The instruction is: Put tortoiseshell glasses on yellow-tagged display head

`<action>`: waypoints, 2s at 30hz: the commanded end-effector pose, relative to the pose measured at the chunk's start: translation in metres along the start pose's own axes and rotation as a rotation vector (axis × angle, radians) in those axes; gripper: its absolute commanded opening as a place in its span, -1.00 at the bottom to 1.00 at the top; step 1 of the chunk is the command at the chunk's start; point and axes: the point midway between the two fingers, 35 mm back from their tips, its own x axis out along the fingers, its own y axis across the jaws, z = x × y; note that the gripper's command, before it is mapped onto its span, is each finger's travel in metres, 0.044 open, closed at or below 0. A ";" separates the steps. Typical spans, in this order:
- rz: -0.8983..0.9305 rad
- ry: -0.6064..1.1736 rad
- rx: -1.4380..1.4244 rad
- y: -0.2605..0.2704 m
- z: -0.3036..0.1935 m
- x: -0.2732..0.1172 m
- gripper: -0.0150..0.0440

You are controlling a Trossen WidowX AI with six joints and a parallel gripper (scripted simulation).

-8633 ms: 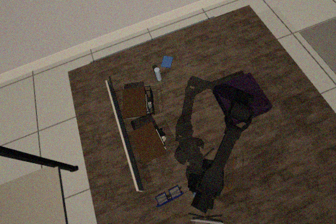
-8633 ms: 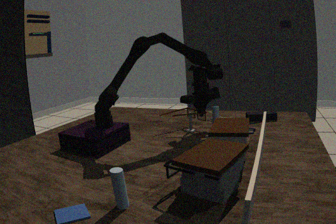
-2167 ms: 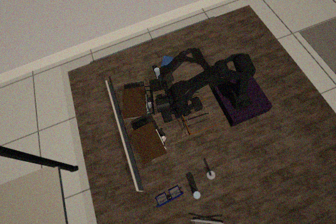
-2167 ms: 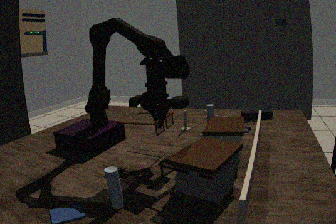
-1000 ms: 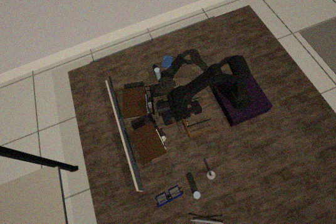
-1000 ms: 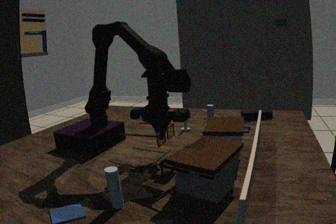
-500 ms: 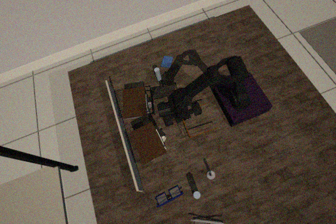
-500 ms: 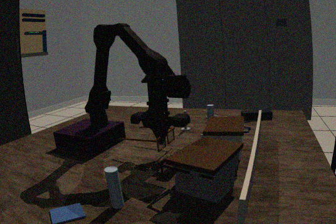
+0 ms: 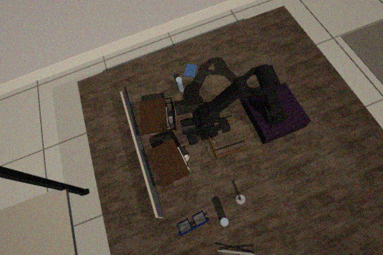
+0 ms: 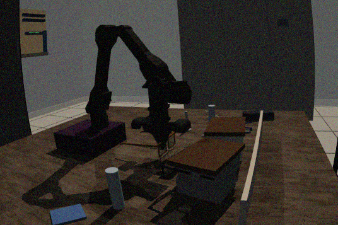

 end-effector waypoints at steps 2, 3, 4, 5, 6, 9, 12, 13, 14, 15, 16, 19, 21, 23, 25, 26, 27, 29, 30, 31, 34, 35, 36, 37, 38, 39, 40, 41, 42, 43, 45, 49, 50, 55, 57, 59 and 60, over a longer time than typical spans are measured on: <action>-0.006 -0.003 0.002 -0.004 0.000 0.007 -0.49; -0.006 -0.003 0.002 -0.004 0.000 0.008 -0.49; -0.006 -0.003 0.002 -0.004 0.000 0.009 -0.49; -0.006 -0.003 0.002 -0.004 0.000 0.010 -0.49; -0.006 -0.003 0.002 -0.004 0.000 0.010 -0.49; -0.001 0.000 0.000 -0.002 0.000 0.007 -0.40; -0.001 0.000 0.000 -0.002 0.000 0.007 -0.14; -0.001 0.000 0.000 -0.002 0.000 0.007 -0.13; -0.001 0.000 0.000 -0.002 0.000 0.007 -0.13; -0.001 0.000 0.000 -0.002 0.000 0.007 -0.13; -0.001 0.000 0.000 -0.002 0.000 0.007 -0.13; -0.001 0.000 0.000 -0.002 0.000 0.007 -0.13; -0.001 0.000 0.000 -0.002 0.000 0.007 -0.13; -0.002 0.000 0.000 -0.002 0.000 0.007 -0.13; -0.002 0.000 0.001 -0.003 0.000 0.006 -0.13; -0.002 0.000 0.001 -0.003 0.000 0.006 -0.13; -0.002 0.000 0.001 -0.004 0.000 0.006 -0.13; -0.003 -0.001 0.001 -0.005 0.000 0.005 -0.13; -0.003 -0.001 0.001 -0.006 0.000 0.005 -0.13; -0.003 -0.001 0.001 -0.006 0.000 0.004 -0.13; -0.004 -0.001 0.001 -0.008 0.000 0.003 -0.13; -0.004 -0.001 0.001 -0.008 0.000 0.003 -0.13; -0.004 -0.001 0.001 -0.009 0.000 0.002 -0.13; -0.004 -0.002 0.001 -0.009 0.000 0.002 -0.13; -0.005 -0.002 0.001 -0.010 0.000 0.002 -0.13; -0.005 -0.002 0.002 -0.010 0.000 0.001 -0.13; -0.005 -0.002 0.002 -0.011 0.000 0.001 -0.13; -0.005 -0.002 0.002 -0.011 0.000 0.001 -0.13; -0.005 -0.002 0.002 -0.012 0.000 0.000 -0.13; -0.006 -0.002 0.002 -0.012 0.000 0.000 -0.13; -0.006 -0.002 0.002 -0.014 0.000 -0.001 -0.13; -0.007 -0.003 0.002 -0.016 0.000 -0.002 -0.13; -0.007 -0.003 0.002 -0.016 0.000 -0.002 -0.13; -0.007 -0.003 0.002 -0.014 0.000 -0.008 -0.13; -0.006 -0.003 0.002 -0.009 0.000 -0.022 -0.13; -0.006 -0.003 0.002 -0.005 0.000 -0.041 -0.13; -0.005 -0.003 0.002 -0.004 0.000 -0.048 -0.13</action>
